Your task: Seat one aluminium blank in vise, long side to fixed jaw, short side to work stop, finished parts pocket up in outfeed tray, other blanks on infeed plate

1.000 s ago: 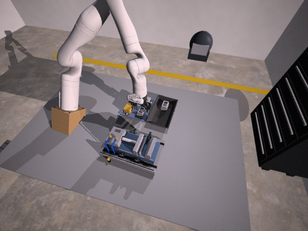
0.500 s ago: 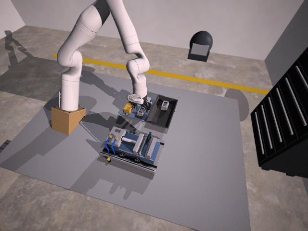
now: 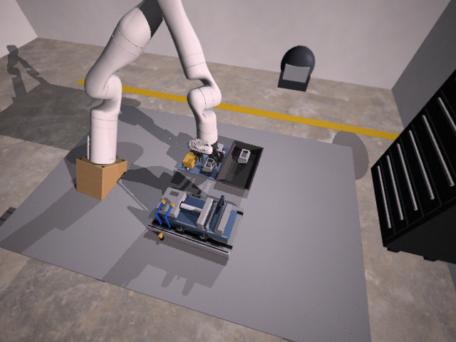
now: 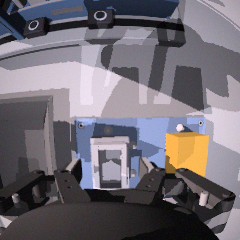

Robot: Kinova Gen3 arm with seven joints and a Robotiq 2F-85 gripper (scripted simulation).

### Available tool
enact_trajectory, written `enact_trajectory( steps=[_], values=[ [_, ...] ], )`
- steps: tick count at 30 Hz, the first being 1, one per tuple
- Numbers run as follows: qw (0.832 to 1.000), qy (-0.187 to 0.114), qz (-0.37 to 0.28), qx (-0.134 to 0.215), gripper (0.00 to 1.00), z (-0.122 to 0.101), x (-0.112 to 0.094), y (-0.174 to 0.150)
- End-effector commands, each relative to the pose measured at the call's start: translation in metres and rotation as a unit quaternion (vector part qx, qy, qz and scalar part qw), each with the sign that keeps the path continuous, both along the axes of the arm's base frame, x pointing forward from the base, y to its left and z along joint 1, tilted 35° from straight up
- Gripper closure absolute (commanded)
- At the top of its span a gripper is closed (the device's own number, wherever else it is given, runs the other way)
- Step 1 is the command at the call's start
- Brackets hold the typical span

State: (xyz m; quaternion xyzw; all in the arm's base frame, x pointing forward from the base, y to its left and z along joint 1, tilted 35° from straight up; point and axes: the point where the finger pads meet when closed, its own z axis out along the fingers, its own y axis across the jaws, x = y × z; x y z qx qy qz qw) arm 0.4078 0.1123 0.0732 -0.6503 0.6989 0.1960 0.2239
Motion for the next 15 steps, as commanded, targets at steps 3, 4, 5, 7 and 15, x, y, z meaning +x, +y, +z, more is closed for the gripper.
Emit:
enact_trajectory(
  steps=[3, 4, 5, 7, 15],
  values=[
    [1.000, -0.001, 0.000, 0.000, 0.33, 0.0004, 0.0005, -0.0005],
    [1.000, -0.001, 0.000, 0.000, 0.33, 0.0004, 0.0005, -0.0005],
    [1.000, -0.001, 0.000, 0.000, 0.33, 0.0004, 0.0005, -0.0005],
    [1.000, -0.001, 0.000, 0.000, 0.33, 0.0004, 0.0005, -0.0005],
    [1.000, -0.001, 0.000, 0.000, 1.00, 0.0004, 0.0005, -0.0005]
  ],
)
